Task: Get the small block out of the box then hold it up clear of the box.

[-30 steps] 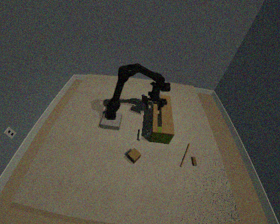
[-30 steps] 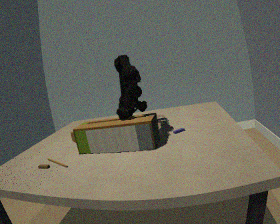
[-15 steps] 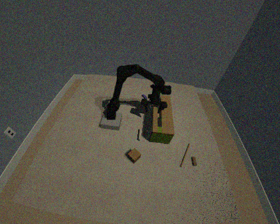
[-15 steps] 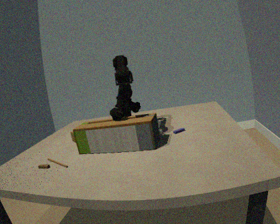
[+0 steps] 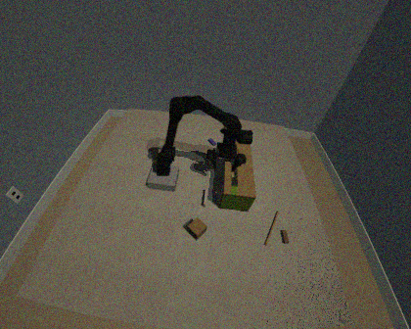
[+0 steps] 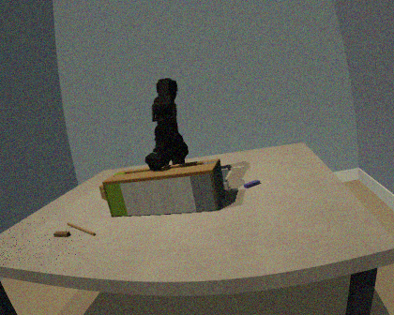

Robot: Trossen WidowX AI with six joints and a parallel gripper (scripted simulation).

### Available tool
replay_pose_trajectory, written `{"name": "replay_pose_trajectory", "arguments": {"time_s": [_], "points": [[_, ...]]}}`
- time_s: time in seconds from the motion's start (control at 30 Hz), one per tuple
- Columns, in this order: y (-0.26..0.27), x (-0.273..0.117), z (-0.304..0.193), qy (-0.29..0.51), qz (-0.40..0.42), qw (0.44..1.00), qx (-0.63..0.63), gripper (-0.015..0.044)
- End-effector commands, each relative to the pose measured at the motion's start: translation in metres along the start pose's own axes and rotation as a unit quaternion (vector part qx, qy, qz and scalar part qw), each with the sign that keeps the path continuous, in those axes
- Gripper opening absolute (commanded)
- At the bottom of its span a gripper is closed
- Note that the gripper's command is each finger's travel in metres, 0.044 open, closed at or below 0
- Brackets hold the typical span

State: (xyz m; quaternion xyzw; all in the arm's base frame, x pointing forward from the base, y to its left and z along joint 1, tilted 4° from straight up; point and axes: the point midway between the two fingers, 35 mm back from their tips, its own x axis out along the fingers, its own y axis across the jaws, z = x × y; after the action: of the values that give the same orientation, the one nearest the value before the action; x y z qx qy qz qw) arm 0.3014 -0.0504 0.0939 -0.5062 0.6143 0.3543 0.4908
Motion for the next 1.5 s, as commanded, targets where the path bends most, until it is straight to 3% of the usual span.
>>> {"name": "replay_pose_trajectory", "arguments": {"time_s": [0.0,1.47], "points": [[0.001,0.005,-0.012,0.004,0.001,1.000,0.001,0.0400],[0.003,0.005,-0.011,0.004,0.001,1.000,0.001,0.0400]]}}
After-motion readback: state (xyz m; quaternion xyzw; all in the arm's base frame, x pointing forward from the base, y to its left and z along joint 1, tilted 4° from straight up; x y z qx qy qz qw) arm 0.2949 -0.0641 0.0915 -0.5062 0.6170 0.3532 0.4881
